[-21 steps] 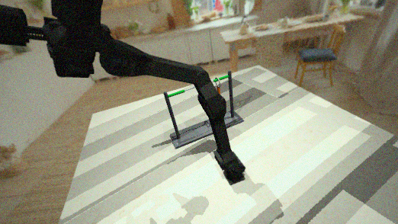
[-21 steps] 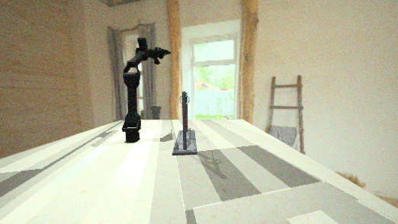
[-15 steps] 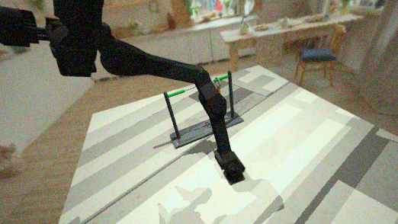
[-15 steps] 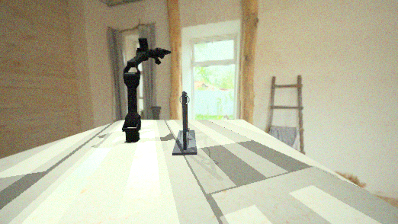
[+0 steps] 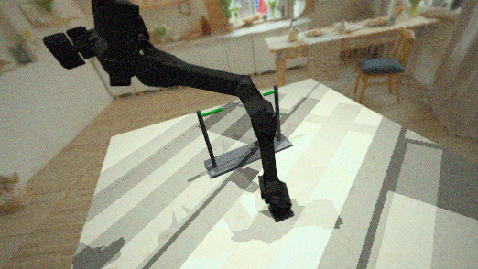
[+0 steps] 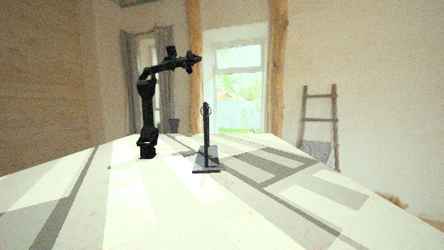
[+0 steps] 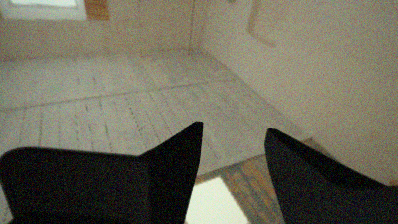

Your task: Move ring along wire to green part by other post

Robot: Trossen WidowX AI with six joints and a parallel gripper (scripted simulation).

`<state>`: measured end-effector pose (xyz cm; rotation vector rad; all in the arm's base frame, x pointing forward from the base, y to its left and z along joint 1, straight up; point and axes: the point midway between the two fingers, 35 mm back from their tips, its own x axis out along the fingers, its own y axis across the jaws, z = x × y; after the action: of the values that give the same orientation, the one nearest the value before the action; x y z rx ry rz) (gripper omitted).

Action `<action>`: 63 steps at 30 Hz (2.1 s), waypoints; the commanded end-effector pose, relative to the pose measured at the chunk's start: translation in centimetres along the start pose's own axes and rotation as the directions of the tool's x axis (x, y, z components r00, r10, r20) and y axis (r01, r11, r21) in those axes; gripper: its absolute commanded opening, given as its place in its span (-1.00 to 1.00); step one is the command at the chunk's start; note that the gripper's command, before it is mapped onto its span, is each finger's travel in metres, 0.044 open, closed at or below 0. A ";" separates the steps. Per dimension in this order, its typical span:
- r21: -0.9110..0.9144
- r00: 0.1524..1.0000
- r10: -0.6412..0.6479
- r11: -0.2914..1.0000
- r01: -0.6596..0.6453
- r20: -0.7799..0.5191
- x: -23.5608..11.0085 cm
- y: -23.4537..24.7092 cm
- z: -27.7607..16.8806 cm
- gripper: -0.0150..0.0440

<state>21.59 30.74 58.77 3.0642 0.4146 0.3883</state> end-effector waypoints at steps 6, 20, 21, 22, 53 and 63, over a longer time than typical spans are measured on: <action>-0.288 0.999 0.046 0.957 -0.049 -0.017 3.3 3.8 2.6 0.05; -0.682 0.993 0.118 0.725 -0.099 -0.019 6.9 11.2 6.9 0.05; -0.705 0.992 0.123 0.702 -0.100 -0.018 7.1 11.8 7.2 0.05; -0.728 0.992 0.128 0.679 -0.100 -0.017 7.2 12.4 7.5 0.05; -0.978 0.954 0.293 -0.169 0.125 0.072 5.2 30.8 17.5 0.05; -0.897 0.886 0.443 -0.325 0.300 0.136 0.8 39.2 21.1 0.05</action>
<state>38.23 -4.19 42.06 1.2276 -0.2052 -0.0489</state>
